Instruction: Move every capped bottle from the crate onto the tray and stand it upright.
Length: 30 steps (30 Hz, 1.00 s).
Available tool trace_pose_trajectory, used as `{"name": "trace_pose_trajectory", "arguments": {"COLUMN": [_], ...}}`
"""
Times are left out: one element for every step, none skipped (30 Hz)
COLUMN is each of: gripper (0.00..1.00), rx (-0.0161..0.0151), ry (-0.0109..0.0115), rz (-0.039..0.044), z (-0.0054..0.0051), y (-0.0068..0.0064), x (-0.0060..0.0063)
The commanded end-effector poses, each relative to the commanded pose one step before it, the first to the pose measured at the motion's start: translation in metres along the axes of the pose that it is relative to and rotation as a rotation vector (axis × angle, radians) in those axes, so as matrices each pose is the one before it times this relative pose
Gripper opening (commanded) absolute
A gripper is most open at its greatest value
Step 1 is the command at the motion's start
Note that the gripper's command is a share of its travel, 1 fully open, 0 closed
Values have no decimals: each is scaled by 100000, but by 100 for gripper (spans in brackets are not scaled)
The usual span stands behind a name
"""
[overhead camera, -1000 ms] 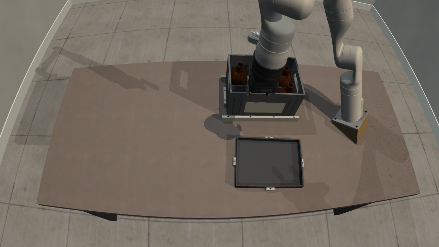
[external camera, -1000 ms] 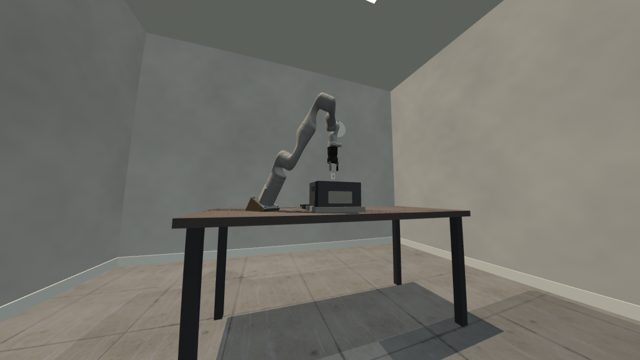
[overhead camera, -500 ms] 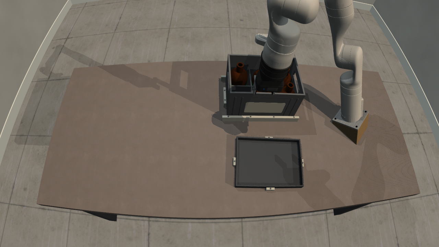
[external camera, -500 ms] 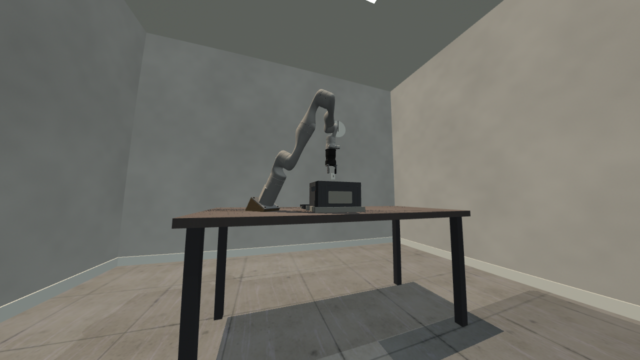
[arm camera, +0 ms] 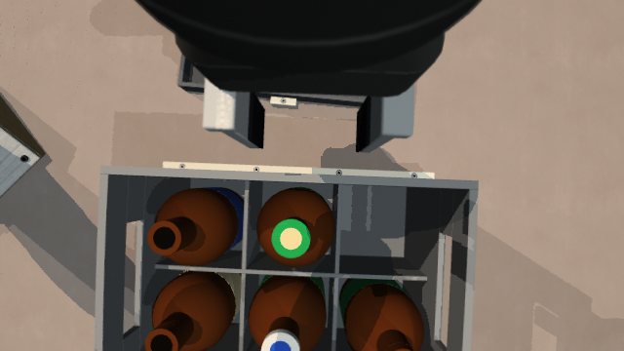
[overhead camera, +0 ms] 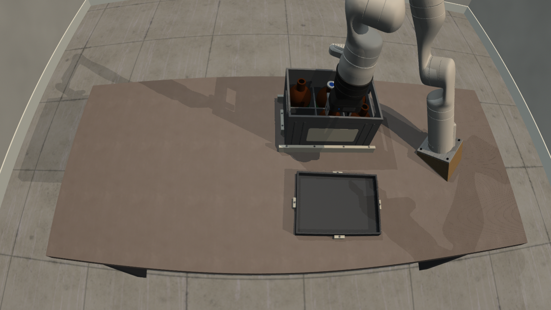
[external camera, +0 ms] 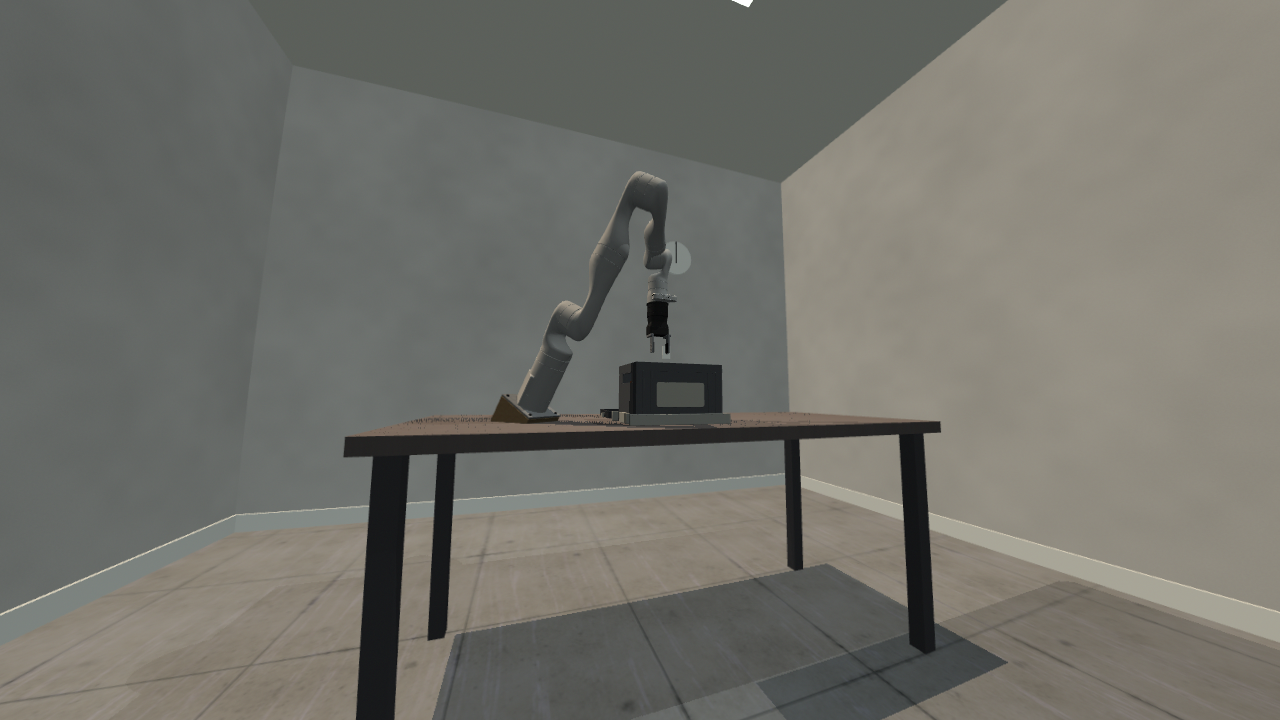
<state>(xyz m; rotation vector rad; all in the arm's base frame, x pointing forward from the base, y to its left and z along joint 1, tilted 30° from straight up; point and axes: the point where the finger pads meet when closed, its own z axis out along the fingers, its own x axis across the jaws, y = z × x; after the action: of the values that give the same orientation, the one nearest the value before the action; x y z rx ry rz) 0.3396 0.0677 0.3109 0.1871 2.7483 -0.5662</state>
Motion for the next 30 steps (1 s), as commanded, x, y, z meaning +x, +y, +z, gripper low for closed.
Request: {"name": "trace_pose_trajectory", "arguments": {"gripper": [100, 100, 100, 100, 100, 100, 100, 100, 100, 100, 100, 100, 100, 100, 100, 100, 100, 100, 100, 100, 100, 100, 100, 100, 100, 100, 100, 100, 100, 100], "rx": [-136, -19, -19, -19, -19, -19, -19, -19, -19, -19, -19, -19, -19, -19, -19, 0, 0, 525, -36, -36, -36, -36, -36, -36, -36, -36, -36, -36, -36, -36], "ry": [-131, -19, -19, -19, -19, -19, -19, -19, -19, -19, -19, -19, -19, -19, -19, 0, 0, 386, -27, -27, -27, -27, -27, -27, -27, -27, -27, -27, -27, -27], "rz": [16, 22, 22, 22, 22, 22, 22, 22, 22, 22, 22, 22, 22, 22, 22, 0, 0, -674, 48, 48, 48, 48, 48, 48, 48, 48, 48, 48, 48, 48], "z": [39, 88, 88, 88, 88, 88, 88, 88, 88, 87, 87, 87, 87, 87, 87, 0, 0, 143, 0, 0, 0, 0, 0, 0, 0, 0, -1, -1, -1, -1], "y": [-272, -304, -304, -304, -304, -304, -304, -304, -304, -304, -304, -304, -304, -304, -304, 0, 0, 35, -333, -333, -333, -333, -333, -333, -333, -333, -333, -333, -333, -333], "x": [85, 106, 106, 106, 106, 106, 106, 106, 106, 105, 105, 105, 105, 105, 105, 0, 0, -12, 19, 19, 18, 18, 18, 18, 18, 18, 17, 17, 17, 17]}}
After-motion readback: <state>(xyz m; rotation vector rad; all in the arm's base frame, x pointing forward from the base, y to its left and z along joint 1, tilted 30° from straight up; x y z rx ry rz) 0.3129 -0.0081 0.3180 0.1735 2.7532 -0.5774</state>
